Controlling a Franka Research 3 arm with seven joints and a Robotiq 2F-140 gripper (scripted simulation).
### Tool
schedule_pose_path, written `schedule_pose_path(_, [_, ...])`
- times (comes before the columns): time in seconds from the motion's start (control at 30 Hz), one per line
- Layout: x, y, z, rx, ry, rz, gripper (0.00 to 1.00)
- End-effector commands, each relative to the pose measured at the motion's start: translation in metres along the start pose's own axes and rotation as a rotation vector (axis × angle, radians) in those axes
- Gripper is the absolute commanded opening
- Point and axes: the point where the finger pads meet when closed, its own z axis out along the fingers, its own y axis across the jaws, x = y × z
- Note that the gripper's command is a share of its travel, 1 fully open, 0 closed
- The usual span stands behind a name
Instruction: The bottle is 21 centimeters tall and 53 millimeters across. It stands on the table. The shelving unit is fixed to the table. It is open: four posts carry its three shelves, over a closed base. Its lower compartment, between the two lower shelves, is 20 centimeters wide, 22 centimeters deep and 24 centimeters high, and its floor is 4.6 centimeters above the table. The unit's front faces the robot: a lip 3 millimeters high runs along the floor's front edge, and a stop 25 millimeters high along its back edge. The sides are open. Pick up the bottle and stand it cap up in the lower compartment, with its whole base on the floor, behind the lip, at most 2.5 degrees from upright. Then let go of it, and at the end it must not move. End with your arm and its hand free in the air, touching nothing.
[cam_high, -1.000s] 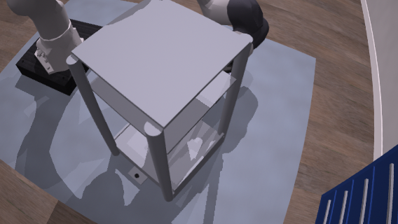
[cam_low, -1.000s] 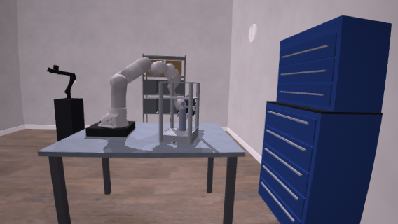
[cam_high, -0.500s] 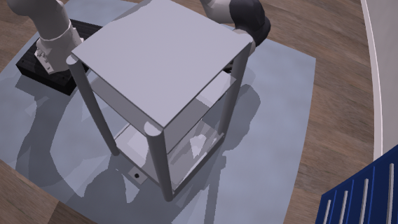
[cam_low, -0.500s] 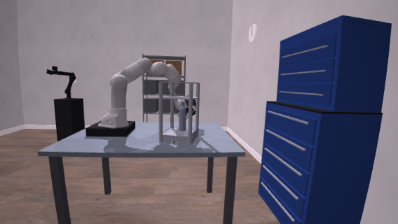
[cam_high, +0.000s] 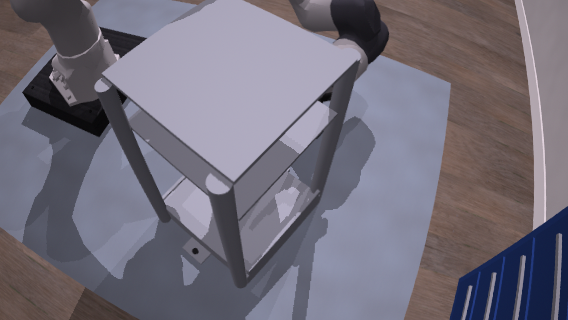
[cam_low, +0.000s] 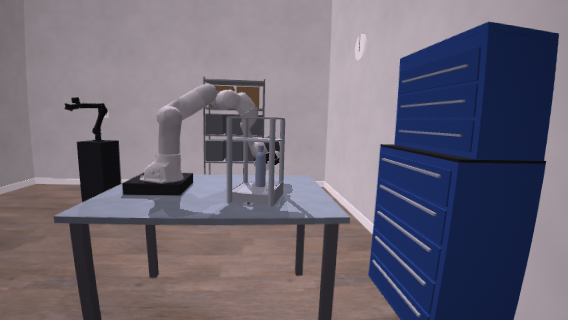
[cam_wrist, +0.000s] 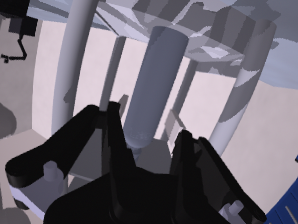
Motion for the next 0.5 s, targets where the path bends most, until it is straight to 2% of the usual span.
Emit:
schedule_pose_path(0.0, [-0.001,-0.002,-0.005,0.003,-0.003,-0.011,0.44])
schedule_pose_path(0.47, [-0.001,-0.002,-0.015,0.003,-0.003,-0.011,0.44])
